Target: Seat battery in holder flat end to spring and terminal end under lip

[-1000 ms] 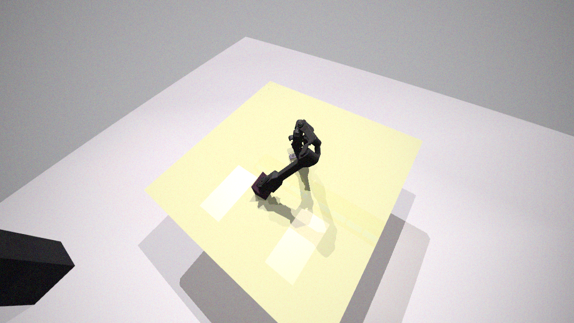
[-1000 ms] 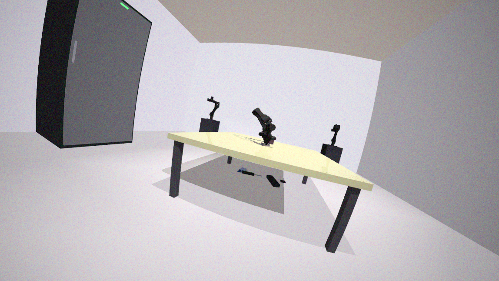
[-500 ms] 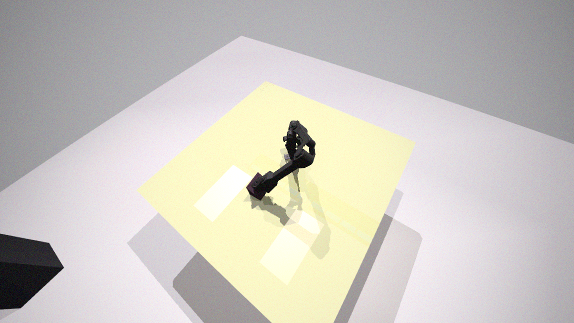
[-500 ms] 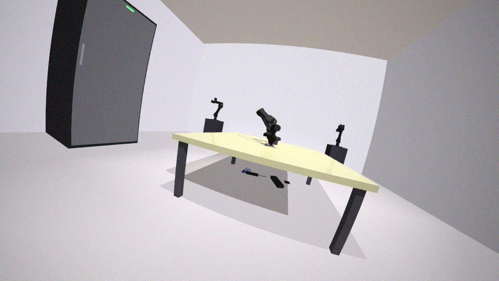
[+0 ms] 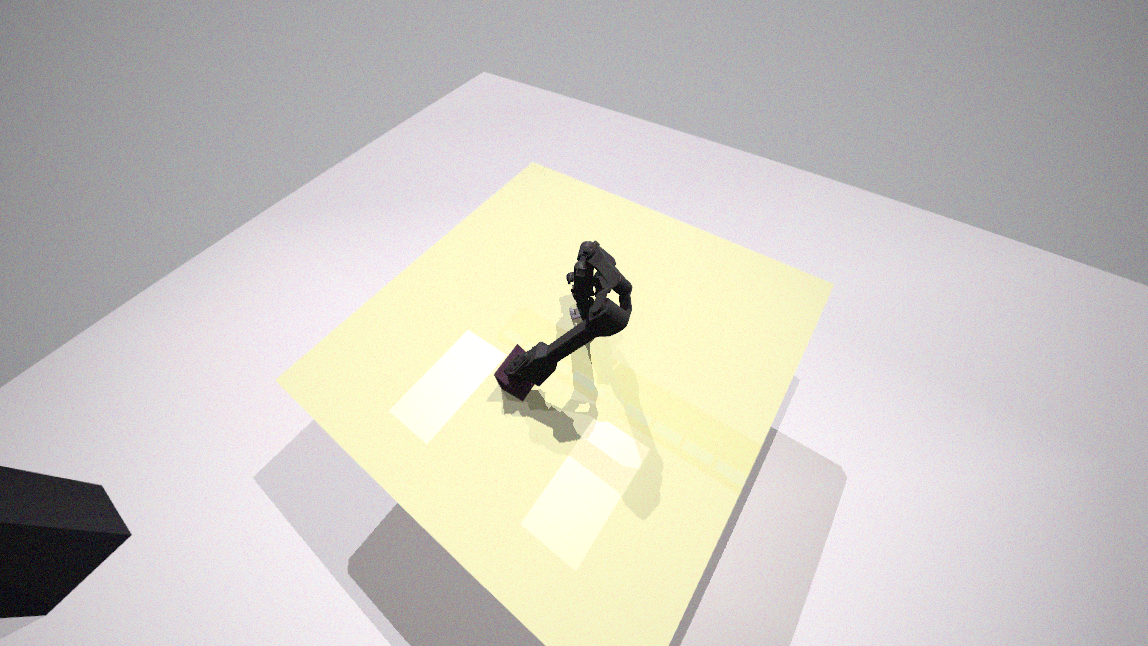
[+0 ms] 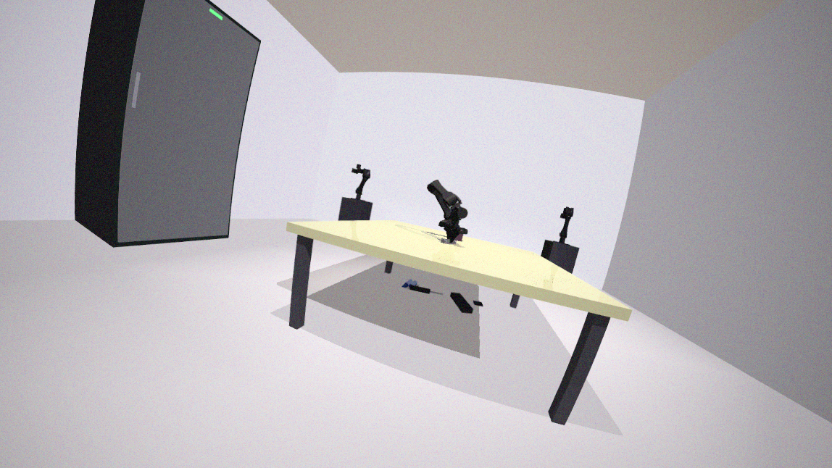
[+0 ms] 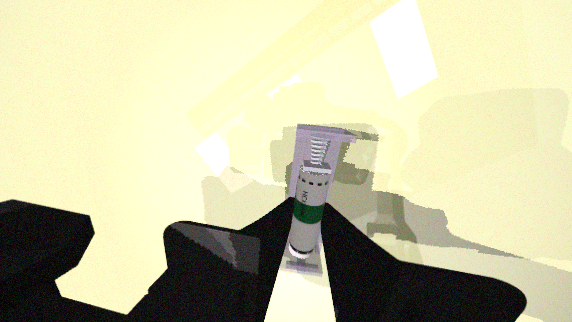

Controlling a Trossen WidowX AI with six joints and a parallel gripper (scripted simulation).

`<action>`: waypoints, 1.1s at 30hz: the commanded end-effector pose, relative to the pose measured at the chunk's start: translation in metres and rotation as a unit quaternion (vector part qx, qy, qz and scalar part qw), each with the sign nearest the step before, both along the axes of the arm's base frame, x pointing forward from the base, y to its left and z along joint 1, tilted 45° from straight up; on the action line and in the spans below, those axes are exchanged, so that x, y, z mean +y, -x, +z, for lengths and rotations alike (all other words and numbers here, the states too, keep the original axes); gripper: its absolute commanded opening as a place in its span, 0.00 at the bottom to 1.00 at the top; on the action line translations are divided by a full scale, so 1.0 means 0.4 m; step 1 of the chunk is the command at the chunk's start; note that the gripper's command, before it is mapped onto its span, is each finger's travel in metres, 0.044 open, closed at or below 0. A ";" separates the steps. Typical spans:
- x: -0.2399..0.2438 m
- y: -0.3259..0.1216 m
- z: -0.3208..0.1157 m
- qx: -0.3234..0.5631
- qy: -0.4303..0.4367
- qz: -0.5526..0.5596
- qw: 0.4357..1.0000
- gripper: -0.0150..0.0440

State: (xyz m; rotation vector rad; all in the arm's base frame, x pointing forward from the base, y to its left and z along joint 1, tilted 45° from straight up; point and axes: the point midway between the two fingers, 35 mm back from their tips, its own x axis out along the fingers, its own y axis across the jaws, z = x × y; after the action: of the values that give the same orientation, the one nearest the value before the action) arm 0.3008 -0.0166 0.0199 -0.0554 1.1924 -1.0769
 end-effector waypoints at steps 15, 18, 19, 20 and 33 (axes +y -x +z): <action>0.023 0.005 0.024 0.003 0.002 0.002 1.000 0.57; 0.058 0.003 0.056 0.002 0.000 0.002 1.000 0.71; 0.073 0.003 0.071 0.002 0.000 0.002 1.000 0.75; 0.088 0.004 0.086 0.002 -0.001 0.002 1.000 0.80; 0.153 0.014 0.155 0.001 -0.001 0.000 1.000 1.00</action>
State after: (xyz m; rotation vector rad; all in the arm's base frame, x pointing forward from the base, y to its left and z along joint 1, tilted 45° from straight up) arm 0.2950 0.0428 0.0809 -0.0628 1.1962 -1.0743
